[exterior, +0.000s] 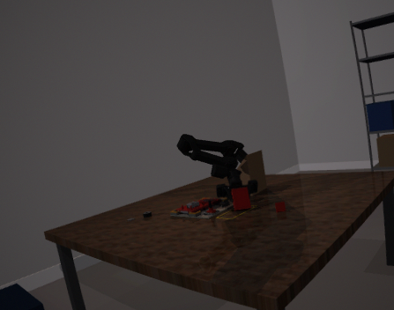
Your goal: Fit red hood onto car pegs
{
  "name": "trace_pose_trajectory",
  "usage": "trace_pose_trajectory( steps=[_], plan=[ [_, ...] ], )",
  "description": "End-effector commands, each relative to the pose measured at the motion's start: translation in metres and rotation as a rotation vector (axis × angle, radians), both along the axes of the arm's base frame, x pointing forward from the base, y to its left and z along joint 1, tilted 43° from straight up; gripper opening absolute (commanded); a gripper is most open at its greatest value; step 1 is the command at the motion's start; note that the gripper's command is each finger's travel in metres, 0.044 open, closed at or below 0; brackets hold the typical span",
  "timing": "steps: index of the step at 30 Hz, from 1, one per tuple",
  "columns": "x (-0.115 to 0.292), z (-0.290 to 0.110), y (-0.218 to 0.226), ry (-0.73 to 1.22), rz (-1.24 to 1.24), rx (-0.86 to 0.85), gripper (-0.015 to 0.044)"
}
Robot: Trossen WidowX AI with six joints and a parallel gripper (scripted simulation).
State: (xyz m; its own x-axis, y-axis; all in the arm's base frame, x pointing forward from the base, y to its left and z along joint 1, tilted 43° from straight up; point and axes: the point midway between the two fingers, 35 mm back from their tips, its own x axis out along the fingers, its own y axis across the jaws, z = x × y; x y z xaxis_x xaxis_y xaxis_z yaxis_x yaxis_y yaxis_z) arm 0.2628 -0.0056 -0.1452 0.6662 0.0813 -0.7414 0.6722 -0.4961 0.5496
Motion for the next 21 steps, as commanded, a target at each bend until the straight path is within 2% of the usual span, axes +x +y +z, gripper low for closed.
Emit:
trace_pose_trajectory(
  steps=[1,10,15,21],
  plan=[
    [0.0,0.0,0.0,0.001,0.0,0.001,0.021],
    [0.0,0.0,0.0,0.001,0.0,0.001,0.044],
    [0.001,0.005,0.001,0.005,-0.001,0.002,0.044],
    [0.003,0.033,0.005,0.025,-0.005,0.006,0.044]
  ],
)
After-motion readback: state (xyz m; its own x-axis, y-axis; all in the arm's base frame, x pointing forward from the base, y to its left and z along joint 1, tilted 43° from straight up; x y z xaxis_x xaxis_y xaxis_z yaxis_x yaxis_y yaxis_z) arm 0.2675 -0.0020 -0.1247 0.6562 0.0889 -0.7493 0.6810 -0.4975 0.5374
